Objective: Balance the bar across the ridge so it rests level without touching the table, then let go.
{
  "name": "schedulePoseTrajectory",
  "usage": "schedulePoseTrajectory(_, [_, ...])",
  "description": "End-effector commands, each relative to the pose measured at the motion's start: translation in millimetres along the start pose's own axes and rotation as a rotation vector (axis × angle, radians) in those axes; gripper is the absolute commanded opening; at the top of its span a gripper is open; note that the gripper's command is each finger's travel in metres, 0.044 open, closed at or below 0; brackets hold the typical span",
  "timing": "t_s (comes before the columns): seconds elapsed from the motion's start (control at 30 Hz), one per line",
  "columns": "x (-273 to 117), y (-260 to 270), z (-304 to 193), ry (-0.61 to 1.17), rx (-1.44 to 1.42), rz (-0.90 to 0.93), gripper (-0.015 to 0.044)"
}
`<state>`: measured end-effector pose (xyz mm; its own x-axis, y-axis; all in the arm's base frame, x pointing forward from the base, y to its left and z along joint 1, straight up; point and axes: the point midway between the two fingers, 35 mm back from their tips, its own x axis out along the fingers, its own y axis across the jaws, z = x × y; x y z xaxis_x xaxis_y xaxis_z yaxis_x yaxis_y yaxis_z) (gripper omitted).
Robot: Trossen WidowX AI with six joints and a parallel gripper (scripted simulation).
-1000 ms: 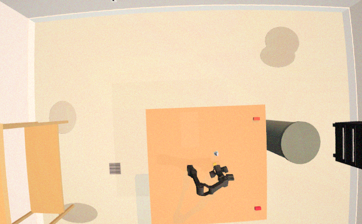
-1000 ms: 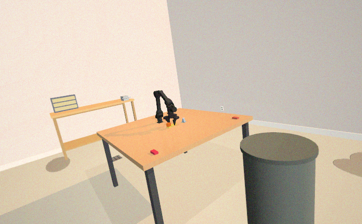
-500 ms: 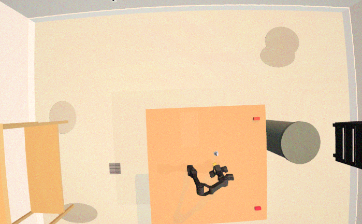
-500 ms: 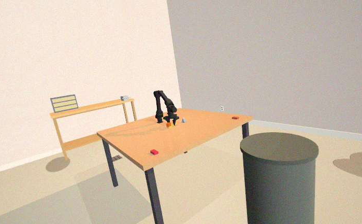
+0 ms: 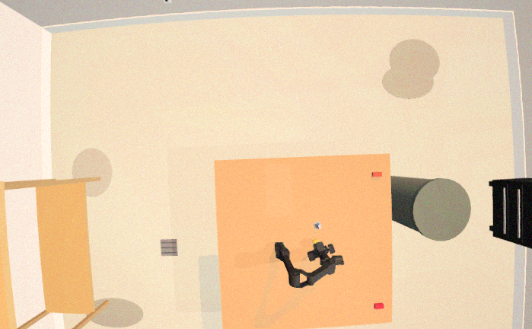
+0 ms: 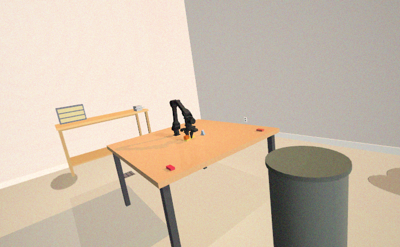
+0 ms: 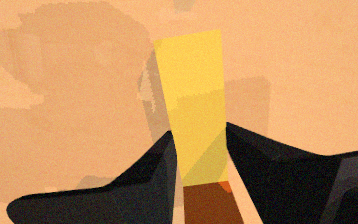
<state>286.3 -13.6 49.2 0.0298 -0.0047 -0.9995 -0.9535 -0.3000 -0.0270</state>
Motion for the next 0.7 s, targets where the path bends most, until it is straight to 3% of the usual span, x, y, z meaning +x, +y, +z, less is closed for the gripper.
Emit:
schedulePoseTrajectory(0.0, [-6,-1,0,0.0,0.0,-0.001,0.0])
schedulePoseTrajectory(0.67, [-57,-5,-2,-0.002,-0.002,-0.001,0.0])
